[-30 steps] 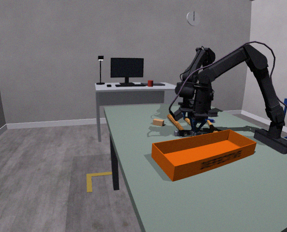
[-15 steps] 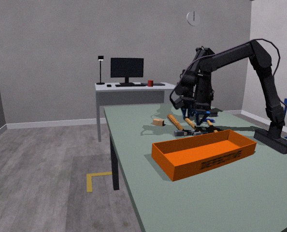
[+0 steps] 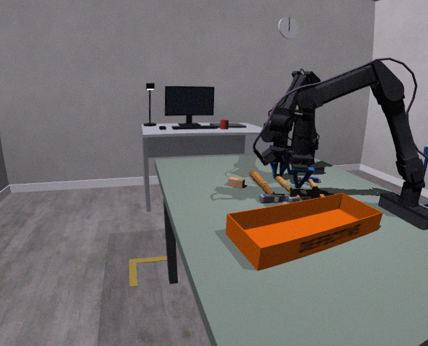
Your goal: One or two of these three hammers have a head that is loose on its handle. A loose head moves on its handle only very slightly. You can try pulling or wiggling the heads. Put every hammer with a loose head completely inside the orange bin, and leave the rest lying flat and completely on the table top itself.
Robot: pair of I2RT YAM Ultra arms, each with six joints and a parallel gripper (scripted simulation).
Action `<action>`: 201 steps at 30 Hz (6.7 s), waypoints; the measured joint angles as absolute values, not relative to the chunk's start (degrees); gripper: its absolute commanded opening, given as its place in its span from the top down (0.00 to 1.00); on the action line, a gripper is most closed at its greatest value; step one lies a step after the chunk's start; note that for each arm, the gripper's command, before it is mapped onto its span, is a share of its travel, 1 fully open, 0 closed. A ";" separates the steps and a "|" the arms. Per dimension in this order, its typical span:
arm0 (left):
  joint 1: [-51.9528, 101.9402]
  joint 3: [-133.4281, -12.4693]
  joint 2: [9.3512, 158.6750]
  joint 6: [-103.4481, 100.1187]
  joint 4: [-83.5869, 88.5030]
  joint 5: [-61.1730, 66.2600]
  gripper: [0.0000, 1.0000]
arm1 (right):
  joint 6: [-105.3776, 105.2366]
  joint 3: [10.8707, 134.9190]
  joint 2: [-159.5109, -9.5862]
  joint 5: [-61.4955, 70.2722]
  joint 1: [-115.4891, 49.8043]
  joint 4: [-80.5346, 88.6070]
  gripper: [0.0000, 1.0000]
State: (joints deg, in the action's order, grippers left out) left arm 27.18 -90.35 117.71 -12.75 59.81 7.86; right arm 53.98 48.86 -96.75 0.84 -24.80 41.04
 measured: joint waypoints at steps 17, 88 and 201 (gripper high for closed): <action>22.20 -81.87 116.29 23.49 54.85 17.98 0.00 | 53.98 48.86 -96.75 0.84 -24.80 41.04 0.81; 10.26 -67.70 114.39 91.50 44.01 39.94 0.00 | 52.34 50.11 -92.42 0.03 -25.63 45.41 0.16; 34.79 -75.81 119.39 62.33 38.85 12.95 0.67 | -7.97 22.37 -8.91 -11.11 -60.47 40.82 0.00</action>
State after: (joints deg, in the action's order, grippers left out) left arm 34.79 -75.81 119.39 62.33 38.85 12.95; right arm -7.97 22.37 -8.91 -11.11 -60.47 40.82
